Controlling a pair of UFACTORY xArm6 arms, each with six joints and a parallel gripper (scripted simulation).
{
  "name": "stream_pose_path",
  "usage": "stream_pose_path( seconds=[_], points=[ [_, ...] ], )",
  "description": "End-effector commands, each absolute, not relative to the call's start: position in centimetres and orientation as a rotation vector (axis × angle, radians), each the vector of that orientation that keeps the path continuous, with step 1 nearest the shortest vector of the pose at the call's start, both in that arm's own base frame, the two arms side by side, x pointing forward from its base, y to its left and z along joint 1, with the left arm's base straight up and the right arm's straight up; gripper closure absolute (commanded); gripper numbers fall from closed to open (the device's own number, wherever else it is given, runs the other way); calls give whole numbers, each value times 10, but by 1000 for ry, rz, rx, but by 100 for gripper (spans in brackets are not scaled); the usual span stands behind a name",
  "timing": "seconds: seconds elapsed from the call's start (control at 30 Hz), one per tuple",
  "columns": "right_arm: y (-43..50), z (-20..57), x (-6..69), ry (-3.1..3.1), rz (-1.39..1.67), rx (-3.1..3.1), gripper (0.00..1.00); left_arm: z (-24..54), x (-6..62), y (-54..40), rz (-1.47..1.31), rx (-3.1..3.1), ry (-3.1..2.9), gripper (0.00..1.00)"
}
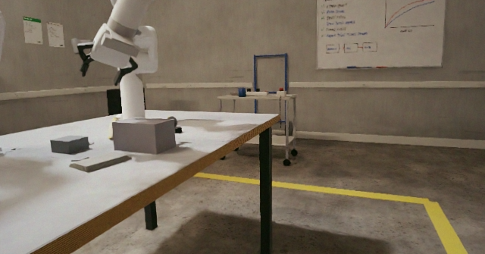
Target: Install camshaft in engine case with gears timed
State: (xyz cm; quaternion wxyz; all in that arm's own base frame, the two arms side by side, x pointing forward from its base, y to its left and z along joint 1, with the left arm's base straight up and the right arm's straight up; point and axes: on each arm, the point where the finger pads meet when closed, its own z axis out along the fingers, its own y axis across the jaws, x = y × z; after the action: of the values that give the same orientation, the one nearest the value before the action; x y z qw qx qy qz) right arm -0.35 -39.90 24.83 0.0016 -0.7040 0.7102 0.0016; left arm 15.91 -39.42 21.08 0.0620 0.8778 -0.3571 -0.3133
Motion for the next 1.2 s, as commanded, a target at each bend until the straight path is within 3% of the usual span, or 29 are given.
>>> stream_pose_path(
  seconds=[0.0, 1.17],
  points=[
    [-400, 250, -4, 2231, 0, -2212, 0, 196, 170, -329, -905, 2643, -1085, 0],
    [-400, 250, -4, 2231, 0, -2212, 0, 113, 173, -311, -905, 2643, -1084, 0]
  ],
)
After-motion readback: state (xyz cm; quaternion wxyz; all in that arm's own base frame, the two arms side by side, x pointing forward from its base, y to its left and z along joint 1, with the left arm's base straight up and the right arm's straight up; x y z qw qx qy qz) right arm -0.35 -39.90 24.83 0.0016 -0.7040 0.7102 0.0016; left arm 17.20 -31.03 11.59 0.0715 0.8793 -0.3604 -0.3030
